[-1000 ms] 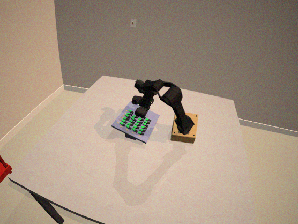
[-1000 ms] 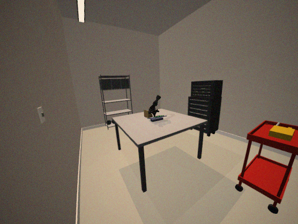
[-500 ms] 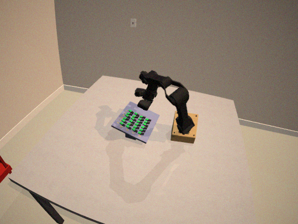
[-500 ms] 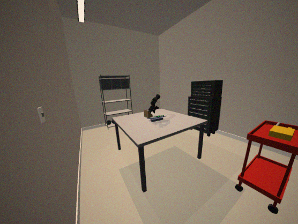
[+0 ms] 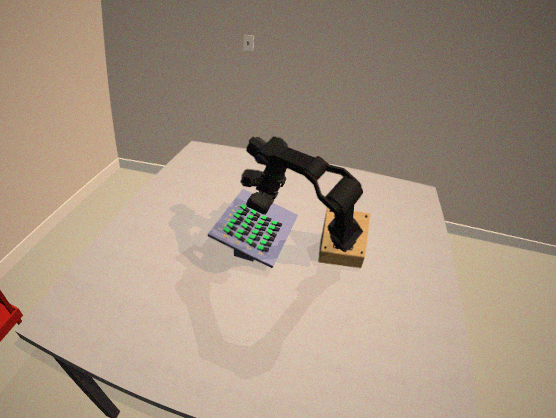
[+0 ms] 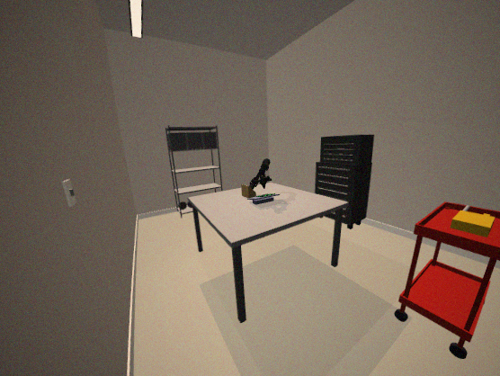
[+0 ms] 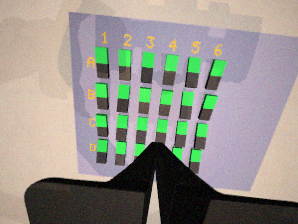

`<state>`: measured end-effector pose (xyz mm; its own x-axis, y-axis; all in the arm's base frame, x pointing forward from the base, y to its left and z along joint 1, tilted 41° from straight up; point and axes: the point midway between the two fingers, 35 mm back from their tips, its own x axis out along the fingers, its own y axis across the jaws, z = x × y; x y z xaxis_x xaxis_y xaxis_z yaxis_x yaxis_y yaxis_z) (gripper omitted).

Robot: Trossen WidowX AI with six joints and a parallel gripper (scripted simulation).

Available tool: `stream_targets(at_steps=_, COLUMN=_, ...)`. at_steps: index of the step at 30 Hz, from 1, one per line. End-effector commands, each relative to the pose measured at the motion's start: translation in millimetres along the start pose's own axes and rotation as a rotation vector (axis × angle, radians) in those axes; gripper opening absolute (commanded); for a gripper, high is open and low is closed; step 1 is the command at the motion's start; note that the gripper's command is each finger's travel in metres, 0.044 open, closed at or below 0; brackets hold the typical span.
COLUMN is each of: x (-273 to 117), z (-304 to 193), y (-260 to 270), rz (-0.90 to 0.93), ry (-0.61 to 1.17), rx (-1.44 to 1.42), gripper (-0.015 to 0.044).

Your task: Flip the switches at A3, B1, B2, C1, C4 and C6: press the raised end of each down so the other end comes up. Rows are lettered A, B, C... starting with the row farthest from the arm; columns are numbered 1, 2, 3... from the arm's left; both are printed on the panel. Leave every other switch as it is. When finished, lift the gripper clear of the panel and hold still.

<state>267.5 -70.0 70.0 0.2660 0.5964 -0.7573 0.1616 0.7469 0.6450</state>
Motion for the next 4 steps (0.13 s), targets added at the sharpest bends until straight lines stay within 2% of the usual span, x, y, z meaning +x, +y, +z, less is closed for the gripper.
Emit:
stream_targets(at_steps=1, x=-0.9, z=0.5, y=2.3, rz=0.003, ry=-0.002, rx=0.005, gripper=0.0000)
stream_targets(at_steps=4, x=-0.9, z=0.5, y=2.3, rz=0.003, ry=-0.002, rx=0.005, gripper=0.0000)
